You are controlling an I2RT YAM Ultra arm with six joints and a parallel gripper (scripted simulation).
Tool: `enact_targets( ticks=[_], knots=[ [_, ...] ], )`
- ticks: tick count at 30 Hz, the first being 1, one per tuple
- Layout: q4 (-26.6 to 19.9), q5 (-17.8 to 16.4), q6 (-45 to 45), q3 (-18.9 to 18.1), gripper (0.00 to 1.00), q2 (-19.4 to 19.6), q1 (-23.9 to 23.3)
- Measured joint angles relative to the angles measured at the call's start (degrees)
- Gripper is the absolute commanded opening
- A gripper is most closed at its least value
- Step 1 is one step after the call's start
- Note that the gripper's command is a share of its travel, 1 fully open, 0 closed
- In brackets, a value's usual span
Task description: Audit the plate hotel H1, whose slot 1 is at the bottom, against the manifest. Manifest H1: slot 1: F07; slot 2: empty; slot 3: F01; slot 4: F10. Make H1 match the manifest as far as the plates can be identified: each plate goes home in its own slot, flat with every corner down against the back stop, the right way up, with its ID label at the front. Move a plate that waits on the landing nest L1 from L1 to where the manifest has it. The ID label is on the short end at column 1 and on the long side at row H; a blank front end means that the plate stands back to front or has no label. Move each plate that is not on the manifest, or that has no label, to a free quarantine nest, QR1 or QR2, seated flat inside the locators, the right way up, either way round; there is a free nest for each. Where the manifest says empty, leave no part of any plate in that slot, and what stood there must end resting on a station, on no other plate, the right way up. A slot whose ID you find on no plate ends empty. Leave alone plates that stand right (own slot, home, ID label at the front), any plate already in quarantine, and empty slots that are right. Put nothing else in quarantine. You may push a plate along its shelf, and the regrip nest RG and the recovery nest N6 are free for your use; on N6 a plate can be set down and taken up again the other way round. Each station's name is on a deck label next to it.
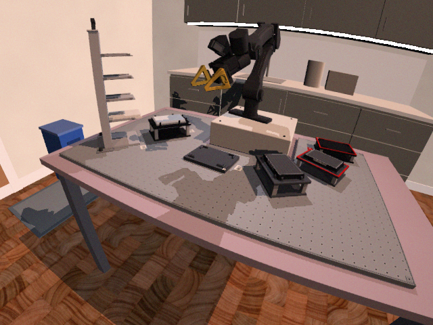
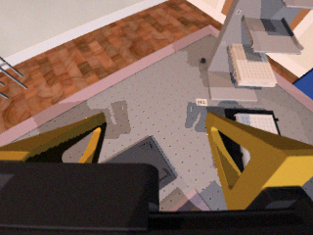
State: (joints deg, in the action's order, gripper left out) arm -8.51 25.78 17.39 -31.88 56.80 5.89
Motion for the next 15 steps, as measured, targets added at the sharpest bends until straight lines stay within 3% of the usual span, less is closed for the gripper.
enact_targets(
  ticks=[4,15],
  knots=[
    [-0.9,2.6,1.9,-0.4,1.0,0.4,2.2],
    [-5.5,11.0,9.7,-2.1,1.0,1.8,13.7]
  ],
)
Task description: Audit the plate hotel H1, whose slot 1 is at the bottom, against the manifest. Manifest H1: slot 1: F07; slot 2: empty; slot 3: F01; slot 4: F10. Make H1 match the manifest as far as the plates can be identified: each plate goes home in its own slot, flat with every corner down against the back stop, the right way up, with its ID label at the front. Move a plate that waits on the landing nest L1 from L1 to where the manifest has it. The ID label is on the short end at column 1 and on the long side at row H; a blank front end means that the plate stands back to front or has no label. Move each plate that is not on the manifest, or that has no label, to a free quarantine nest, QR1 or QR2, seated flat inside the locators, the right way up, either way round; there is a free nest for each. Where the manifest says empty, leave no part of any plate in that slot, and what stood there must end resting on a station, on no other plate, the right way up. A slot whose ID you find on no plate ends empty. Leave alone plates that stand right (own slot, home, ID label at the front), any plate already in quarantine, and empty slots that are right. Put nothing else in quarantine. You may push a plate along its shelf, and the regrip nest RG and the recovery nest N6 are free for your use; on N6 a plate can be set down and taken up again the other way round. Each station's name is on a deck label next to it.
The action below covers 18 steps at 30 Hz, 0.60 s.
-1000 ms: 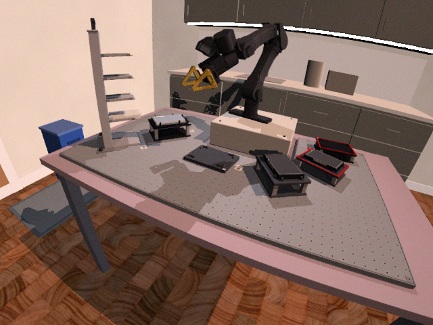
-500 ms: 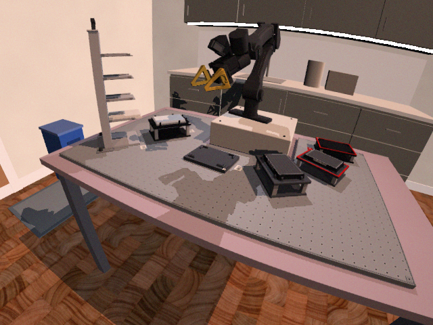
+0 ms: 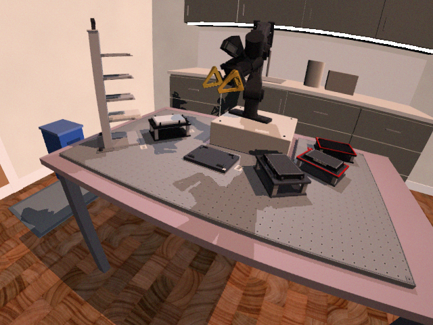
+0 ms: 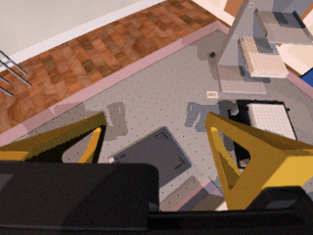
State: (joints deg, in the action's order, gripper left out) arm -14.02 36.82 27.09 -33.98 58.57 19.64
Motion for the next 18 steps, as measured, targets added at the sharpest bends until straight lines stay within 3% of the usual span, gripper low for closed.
enact_targets(
  ticks=[18],
  knots=[
    [-10.0,11.3,15.2,-5.3,1.0,6.1,15.6]
  ],
)
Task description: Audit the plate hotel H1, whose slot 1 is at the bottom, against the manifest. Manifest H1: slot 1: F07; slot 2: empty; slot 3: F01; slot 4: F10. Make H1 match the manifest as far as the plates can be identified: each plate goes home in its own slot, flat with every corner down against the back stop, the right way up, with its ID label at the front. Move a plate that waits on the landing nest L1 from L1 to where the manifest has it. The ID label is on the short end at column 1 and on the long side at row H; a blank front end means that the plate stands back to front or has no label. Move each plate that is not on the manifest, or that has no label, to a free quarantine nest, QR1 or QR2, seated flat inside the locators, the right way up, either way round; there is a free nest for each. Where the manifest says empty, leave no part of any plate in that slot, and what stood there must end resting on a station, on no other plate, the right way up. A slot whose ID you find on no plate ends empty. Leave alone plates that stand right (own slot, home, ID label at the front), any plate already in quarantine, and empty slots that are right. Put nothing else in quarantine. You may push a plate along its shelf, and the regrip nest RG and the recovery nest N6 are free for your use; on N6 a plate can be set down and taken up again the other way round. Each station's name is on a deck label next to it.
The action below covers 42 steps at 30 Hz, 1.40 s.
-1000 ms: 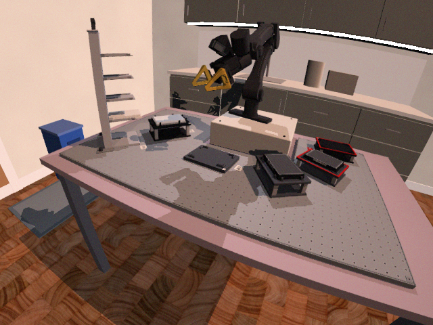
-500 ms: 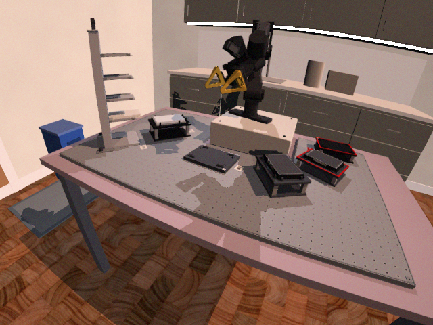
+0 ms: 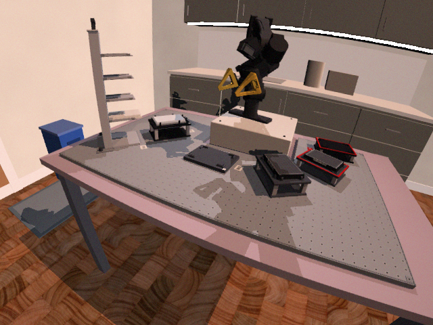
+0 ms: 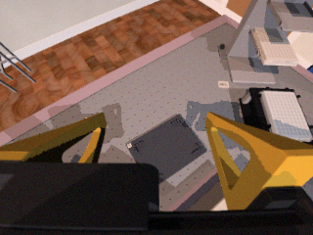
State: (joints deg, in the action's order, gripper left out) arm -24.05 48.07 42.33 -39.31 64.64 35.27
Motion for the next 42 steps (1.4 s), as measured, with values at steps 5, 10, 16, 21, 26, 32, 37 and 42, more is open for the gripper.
enact_targets(
  ticks=[5,10,16,21,26,32,37,42],
  knots=[
    [-2.4,1.8,3.6,-1.1,1.0,1.2,2.2],
    [-3.3,2.7,5.1,-1.2,1.0,1.3,2.5],
    [-1.4,3.0,5.7,2.2,1.0,2.7,2.6],
    [-0.3,3.0,5.8,2.5,1.0,2.7,2.6],
    [0.3,3.1,5.9,2.5,1.0,2.7,2.6],
    [0.3,3.1,5.9,2.5,1.0,2.7,2.6],
    [0.3,3.1,5.9,2.5,1.0,2.7,2.6],
    [0.3,3.1,5.9,2.5,1.0,2.7,2.6]
  ],
)
